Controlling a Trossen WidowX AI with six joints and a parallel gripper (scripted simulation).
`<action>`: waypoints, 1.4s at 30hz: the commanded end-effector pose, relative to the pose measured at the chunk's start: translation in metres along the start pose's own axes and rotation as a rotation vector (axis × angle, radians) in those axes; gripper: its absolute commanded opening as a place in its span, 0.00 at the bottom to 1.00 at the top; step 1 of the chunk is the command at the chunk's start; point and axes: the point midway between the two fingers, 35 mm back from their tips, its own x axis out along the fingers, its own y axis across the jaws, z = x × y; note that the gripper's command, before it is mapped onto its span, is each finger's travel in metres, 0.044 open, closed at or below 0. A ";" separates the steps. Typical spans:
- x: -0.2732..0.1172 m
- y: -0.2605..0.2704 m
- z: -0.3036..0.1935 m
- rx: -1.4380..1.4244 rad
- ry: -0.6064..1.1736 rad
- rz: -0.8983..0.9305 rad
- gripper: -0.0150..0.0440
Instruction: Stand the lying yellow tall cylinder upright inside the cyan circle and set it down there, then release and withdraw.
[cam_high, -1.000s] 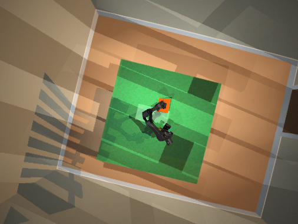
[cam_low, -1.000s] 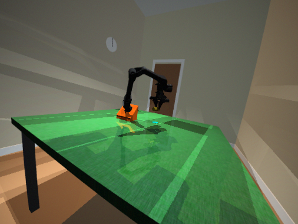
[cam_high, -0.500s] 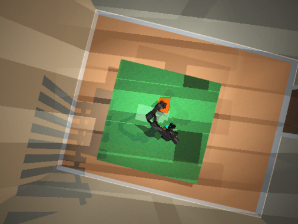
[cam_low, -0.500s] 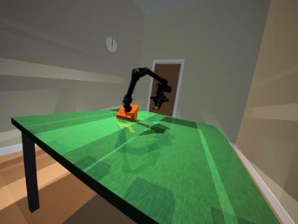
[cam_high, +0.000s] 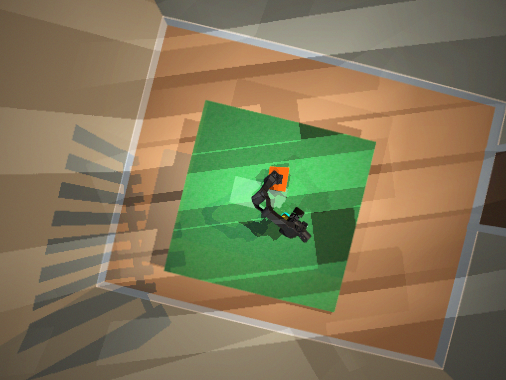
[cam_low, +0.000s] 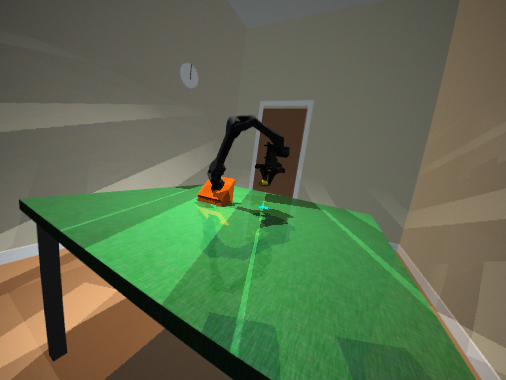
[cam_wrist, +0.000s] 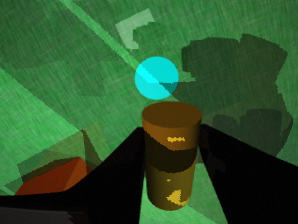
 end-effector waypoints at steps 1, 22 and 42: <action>0.003 0.001 0.000 0.005 -0.014 0.021 0.43; 0.017 0.005 0.000 0.024 -0.126 0.129 0.43; 0.026 0.008 0.002 0.038 -0.248 0.213 0.43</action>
